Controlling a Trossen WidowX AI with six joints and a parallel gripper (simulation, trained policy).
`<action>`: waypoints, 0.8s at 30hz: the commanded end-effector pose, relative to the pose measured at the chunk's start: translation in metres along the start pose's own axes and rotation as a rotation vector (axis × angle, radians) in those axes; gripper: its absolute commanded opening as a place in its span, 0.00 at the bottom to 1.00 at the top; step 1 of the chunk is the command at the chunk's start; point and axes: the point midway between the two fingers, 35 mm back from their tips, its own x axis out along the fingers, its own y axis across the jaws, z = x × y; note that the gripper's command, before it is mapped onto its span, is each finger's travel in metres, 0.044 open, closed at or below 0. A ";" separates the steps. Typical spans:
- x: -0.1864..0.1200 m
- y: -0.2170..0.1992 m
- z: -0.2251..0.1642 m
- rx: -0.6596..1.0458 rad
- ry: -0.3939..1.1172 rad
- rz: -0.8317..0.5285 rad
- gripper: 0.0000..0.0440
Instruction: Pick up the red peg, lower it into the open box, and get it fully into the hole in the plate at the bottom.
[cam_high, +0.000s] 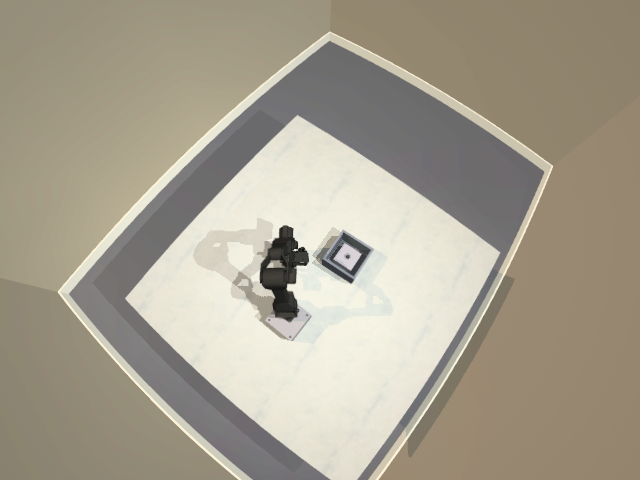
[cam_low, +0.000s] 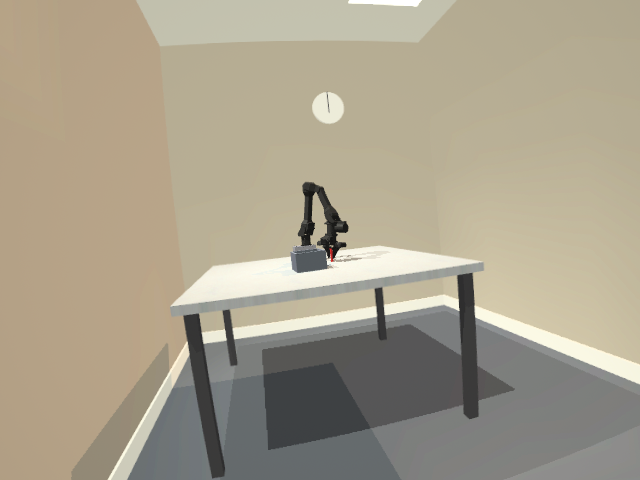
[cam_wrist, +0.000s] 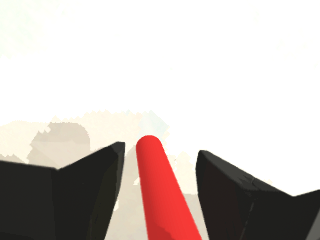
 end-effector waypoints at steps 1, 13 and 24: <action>0.001 0.001 -0.001 0.006 0.028 -0.008 0.14; -0.025 0.015 0.016 -0.042 -0.035 0.050 0.00; -0.064 0.030 0.041 -0.108 -0.130 0.105 0.00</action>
